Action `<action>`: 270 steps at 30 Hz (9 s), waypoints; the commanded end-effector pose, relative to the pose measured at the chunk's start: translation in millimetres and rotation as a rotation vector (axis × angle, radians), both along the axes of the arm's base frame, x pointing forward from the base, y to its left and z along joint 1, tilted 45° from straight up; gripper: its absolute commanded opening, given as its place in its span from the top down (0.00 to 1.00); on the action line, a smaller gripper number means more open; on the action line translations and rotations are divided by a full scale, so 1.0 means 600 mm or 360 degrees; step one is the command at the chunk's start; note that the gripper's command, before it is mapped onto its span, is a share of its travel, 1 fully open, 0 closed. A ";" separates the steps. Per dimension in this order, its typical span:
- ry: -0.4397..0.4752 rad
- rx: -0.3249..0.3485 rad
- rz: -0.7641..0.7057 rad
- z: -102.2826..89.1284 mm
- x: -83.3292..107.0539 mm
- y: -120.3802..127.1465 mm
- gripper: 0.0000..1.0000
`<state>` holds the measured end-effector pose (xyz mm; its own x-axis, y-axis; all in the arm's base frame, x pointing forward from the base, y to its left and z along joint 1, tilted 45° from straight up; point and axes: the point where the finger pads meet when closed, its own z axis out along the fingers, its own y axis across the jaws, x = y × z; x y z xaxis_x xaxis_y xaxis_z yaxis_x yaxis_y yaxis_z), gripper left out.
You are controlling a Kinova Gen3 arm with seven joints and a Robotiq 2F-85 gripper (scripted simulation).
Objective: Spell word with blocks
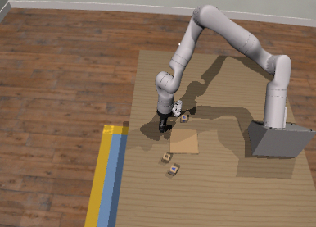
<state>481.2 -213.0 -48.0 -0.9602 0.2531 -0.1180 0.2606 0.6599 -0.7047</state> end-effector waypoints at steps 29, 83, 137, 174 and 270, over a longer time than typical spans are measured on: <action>-0.0015 -0.0003 -0.0006 -0.007 0.003 -0.014 0.33; -0.0015 -0.0003 -0.0006 -0.007 0.002 -0.014 0.74; -0.0015 -0.0003 -0.0006 0.110 0.018 0.104 0.74; -0.0035 -0.0006 -0.0036 0.105 0.012 0.108 0.74; -0.1582 -0.0221 -0.1559 -0.072 -0.143 0.223 0.74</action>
<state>398.8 -66.3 -82.8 0.0925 0.7002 -0.7079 0.9915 -0.1299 0.0010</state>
